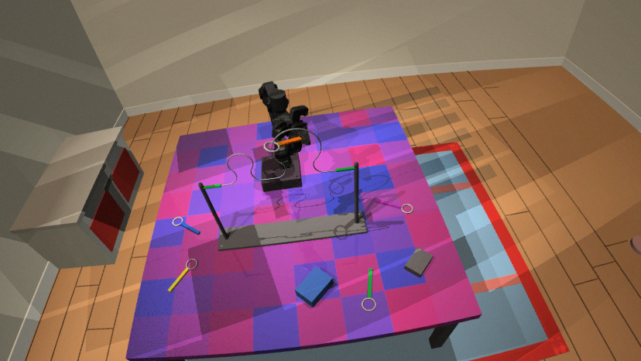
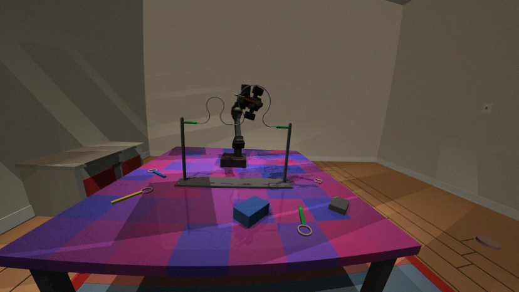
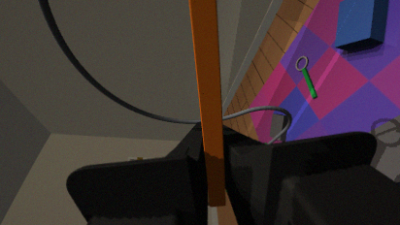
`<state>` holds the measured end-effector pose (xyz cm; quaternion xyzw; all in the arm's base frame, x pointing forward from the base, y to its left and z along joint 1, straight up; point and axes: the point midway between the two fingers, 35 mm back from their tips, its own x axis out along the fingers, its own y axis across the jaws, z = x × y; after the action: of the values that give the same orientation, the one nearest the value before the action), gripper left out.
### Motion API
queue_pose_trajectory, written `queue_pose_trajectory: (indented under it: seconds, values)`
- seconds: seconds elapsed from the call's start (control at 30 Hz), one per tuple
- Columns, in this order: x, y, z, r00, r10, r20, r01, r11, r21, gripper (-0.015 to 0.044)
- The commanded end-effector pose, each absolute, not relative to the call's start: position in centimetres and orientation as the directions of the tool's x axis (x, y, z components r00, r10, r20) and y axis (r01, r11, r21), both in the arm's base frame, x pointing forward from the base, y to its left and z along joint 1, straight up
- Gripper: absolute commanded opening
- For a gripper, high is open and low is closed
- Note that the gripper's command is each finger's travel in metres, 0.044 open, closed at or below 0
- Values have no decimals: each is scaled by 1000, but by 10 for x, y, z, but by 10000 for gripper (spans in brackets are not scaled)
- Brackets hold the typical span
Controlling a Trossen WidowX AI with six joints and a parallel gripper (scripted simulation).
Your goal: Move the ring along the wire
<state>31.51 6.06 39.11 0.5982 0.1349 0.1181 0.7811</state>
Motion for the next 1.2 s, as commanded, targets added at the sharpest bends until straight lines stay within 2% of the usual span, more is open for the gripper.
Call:
queue_pose_trajectory:
  seconds: [0.0,1.17]
  values:
    - [315,60,391,936,340,-92,-18,306,952,-150]
    - [315,54,380,925,251,-285,44,675,737,-150]
